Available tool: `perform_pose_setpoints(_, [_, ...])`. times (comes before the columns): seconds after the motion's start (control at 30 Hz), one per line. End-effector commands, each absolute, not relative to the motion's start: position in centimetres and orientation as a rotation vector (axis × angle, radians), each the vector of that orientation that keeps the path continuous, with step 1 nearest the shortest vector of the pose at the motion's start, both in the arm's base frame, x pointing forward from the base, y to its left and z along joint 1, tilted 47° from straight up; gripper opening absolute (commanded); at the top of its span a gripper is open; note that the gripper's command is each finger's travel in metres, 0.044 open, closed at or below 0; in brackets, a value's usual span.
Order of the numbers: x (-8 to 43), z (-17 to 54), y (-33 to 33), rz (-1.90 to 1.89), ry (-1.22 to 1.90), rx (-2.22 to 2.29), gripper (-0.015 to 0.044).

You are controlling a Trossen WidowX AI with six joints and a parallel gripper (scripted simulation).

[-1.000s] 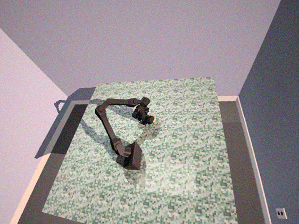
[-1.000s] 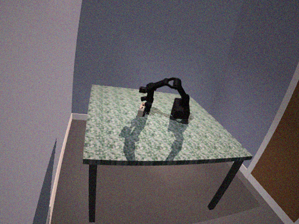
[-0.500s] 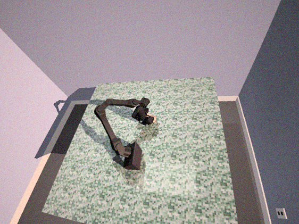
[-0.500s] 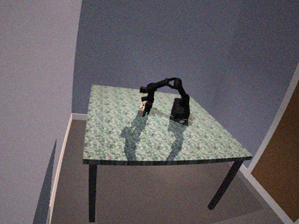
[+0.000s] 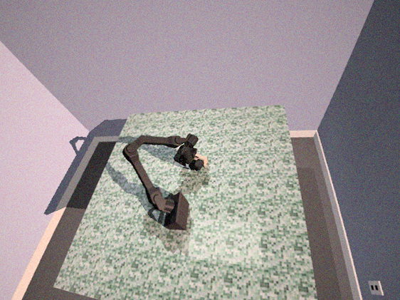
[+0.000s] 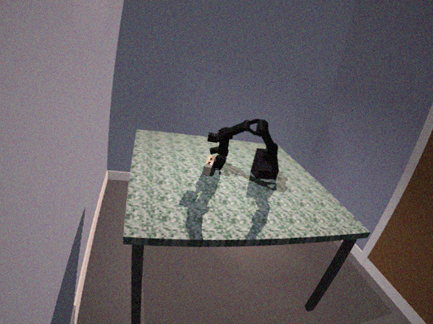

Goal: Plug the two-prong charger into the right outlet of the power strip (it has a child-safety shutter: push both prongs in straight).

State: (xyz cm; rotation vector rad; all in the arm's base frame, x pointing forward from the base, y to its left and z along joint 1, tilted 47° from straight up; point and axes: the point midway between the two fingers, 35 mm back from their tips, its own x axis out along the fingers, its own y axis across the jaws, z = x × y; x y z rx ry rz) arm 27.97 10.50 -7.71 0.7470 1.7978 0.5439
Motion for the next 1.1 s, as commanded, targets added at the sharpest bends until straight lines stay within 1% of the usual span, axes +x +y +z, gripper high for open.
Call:
perform_pose_setpoints(0.0, [27.5,-7.6,10.5,0.538,1.799,0.747,0.044])
perform_pose_setpoints(1.07, [24.2,-6.6,10.7,0.537,1.801,0.748,0.044])
